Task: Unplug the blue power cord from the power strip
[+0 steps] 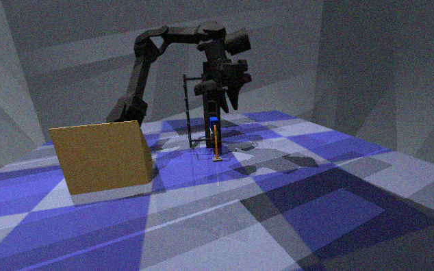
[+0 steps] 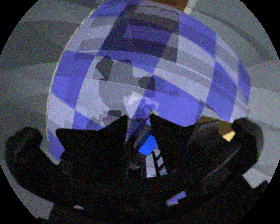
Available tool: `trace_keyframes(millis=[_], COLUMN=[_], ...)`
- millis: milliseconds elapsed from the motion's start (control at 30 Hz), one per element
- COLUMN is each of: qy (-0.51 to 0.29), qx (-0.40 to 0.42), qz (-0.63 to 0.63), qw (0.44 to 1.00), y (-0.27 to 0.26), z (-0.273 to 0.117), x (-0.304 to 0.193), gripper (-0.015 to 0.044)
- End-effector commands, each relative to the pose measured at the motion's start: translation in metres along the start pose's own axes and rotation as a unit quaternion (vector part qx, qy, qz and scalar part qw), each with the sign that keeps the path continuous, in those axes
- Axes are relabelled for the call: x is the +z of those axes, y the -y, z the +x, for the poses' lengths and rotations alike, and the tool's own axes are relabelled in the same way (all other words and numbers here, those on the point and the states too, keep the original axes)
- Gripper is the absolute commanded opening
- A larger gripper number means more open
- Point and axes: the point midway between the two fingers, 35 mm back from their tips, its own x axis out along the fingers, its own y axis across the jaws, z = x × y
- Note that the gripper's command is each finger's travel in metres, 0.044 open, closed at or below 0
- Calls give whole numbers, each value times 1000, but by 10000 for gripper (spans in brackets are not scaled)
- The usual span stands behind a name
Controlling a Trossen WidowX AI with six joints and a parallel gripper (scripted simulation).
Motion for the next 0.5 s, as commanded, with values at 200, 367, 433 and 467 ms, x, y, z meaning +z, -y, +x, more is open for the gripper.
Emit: trace_keyframes(millis=[200, 367, 433, 467], qy=[-118, -118, -118, -118], qx=[-82, -82, -82, -82], qz=[275, 275, 275, 275], qw=[951, 951, 951, 951], y=[46, 45, 44, 44], z=[20, 20, 19, 19], x=[-23, -23, -25, -26], gripper=[160, 160, 160, 160])
